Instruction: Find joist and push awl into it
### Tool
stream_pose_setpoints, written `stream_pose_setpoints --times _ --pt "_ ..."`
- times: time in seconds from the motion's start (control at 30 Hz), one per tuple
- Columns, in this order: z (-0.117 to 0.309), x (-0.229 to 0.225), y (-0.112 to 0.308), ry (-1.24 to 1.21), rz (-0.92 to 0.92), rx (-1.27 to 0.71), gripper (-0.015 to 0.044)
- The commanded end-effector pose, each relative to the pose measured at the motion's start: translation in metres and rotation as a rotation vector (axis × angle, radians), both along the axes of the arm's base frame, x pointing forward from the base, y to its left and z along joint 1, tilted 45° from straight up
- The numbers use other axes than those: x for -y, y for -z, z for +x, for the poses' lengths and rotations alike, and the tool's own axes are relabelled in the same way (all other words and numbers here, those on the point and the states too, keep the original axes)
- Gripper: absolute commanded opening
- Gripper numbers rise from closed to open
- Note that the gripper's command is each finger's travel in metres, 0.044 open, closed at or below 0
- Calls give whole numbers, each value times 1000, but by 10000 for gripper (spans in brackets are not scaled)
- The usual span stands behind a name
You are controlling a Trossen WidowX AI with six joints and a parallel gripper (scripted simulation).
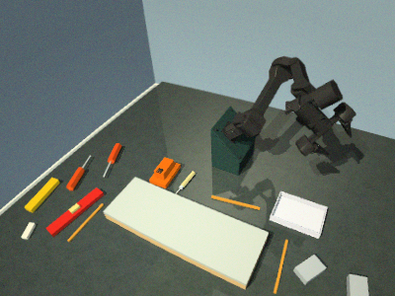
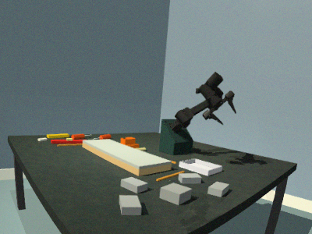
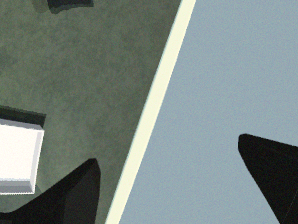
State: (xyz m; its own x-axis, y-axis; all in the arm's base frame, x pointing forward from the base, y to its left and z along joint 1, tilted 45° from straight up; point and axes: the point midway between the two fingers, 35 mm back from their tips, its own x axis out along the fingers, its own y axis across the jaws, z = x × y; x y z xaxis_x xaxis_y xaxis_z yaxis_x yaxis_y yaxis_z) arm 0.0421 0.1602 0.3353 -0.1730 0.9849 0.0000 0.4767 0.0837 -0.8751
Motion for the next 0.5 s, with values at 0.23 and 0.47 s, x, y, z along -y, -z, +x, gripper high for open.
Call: stream_pose_setpoints --times 0.23,0.47 --pt "85 4 20 254 -46 -398 440" --pt "184 38 57 553 -50 -799 440"
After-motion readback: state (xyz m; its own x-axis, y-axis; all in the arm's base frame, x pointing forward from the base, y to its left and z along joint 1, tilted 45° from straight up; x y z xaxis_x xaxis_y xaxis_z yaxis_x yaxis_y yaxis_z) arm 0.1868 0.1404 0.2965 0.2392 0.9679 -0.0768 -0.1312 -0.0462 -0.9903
